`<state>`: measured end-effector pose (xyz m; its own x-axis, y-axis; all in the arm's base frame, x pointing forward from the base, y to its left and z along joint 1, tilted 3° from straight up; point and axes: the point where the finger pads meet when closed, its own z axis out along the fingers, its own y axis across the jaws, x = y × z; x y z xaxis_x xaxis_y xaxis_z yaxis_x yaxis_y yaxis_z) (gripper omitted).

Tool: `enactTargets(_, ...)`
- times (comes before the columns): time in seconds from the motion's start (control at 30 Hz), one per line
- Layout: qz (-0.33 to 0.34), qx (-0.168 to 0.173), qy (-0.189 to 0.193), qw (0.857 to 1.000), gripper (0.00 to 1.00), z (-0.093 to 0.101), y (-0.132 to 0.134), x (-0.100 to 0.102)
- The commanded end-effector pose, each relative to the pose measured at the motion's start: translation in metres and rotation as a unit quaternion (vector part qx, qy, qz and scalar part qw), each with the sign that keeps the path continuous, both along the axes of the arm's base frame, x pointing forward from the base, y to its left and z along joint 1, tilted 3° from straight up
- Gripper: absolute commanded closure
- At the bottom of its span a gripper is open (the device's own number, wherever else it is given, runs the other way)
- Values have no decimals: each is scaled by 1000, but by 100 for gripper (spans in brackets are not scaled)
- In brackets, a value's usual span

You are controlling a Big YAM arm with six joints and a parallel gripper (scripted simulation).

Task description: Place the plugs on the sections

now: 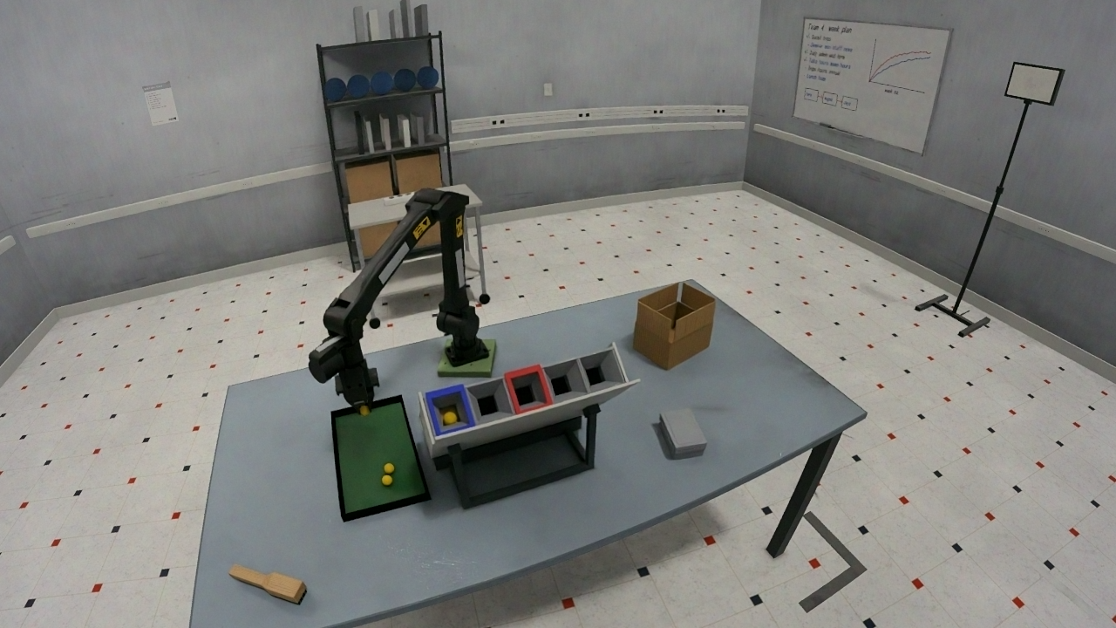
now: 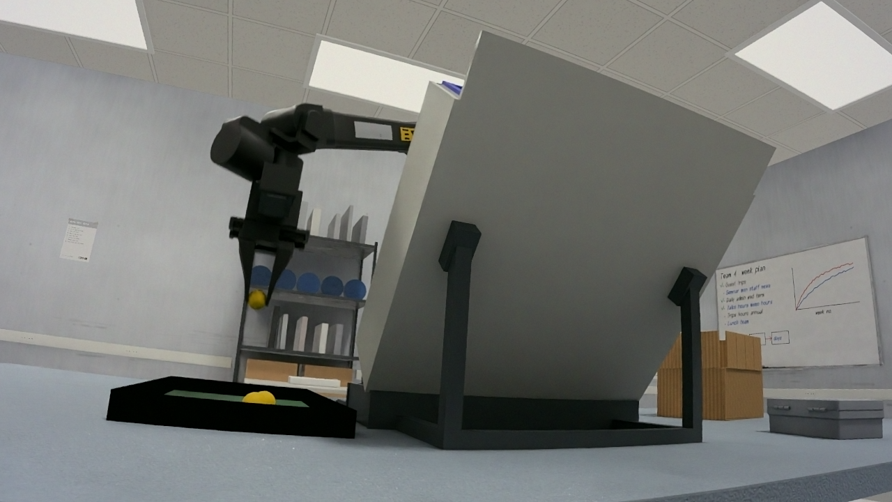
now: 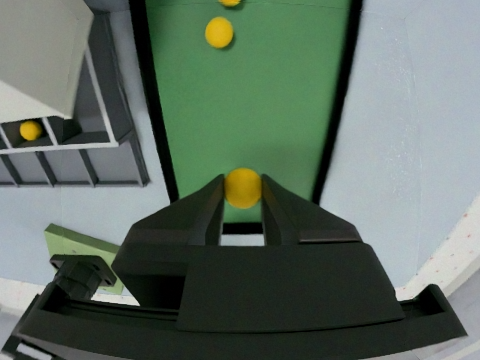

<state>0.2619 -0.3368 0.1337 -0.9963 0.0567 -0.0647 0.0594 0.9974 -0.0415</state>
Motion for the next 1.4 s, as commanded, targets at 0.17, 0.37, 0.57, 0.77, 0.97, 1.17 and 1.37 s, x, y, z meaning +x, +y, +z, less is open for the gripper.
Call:
enactTargets(0.17, 1, -5, -4, 1000, 100, 24, -15, 10)
enactTargets(0.37, 1, 2, 3, 1000, 100, 24, -15, 10)
enactTargets(0.57, 1, 6, 6, 1000, 100, 24, -15, 10)
enactTargets(0.77, 2, 5, 5, 1000, 100, 24, -15, 10)
enactTargets(0.97, 2, 4, 5, 1000, 100, 25, -15, 10)
enactTargets(1.17, 2, 6, 6, 1000, 100, 25, -15, 10)
enactTargets(1.37, 1, 11, 9, 1000, 100, 25, -15, 10)
